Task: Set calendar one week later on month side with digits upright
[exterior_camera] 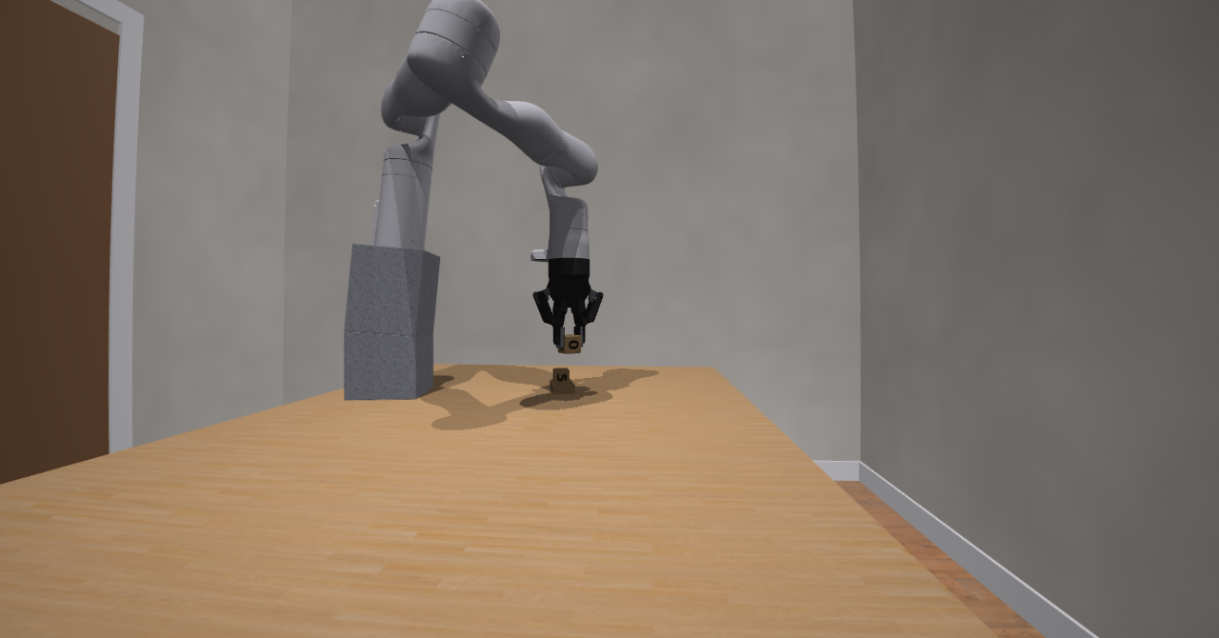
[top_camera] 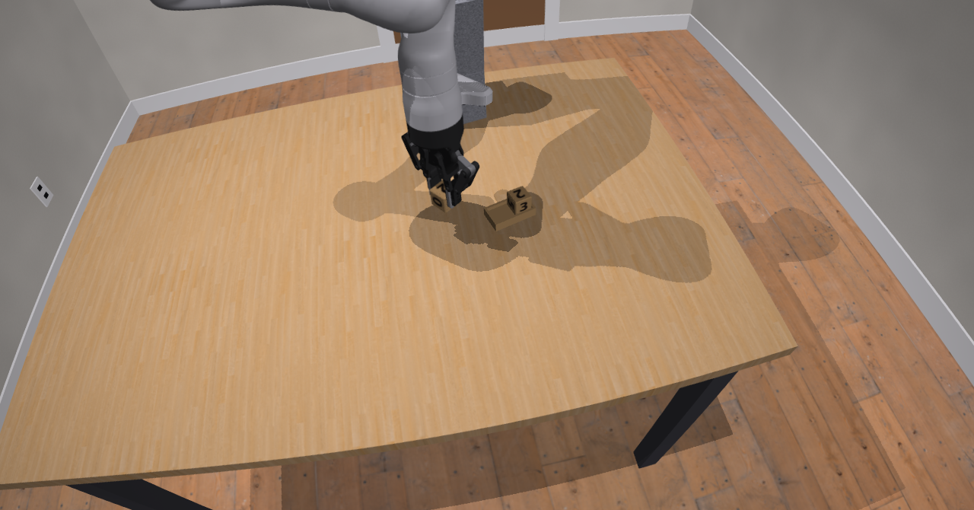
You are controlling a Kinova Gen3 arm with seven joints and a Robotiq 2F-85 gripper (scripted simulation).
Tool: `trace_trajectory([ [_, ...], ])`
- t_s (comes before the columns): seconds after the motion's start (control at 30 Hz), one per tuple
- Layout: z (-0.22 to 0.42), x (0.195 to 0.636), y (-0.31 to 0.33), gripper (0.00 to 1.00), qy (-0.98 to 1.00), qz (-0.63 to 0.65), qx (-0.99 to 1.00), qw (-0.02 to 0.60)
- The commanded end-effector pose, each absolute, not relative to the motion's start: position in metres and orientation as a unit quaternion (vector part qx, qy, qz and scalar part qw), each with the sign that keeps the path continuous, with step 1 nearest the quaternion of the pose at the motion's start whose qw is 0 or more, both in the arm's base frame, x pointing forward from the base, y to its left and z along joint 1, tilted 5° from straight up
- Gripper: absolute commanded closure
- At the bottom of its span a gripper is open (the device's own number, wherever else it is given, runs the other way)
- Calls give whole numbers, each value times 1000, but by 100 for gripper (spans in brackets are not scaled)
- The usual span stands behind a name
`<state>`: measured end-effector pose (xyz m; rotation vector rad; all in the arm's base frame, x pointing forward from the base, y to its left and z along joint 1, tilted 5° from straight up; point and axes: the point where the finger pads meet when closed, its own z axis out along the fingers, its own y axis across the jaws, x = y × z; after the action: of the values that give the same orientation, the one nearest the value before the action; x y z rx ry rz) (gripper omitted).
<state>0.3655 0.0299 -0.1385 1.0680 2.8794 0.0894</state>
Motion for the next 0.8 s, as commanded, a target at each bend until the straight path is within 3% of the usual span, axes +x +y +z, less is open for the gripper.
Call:
trace_trajectory([
  [0.0,-148,364,32,72,936,29,349,31],
  [0.77,-222,370,34,72,936,29,349,31],
])
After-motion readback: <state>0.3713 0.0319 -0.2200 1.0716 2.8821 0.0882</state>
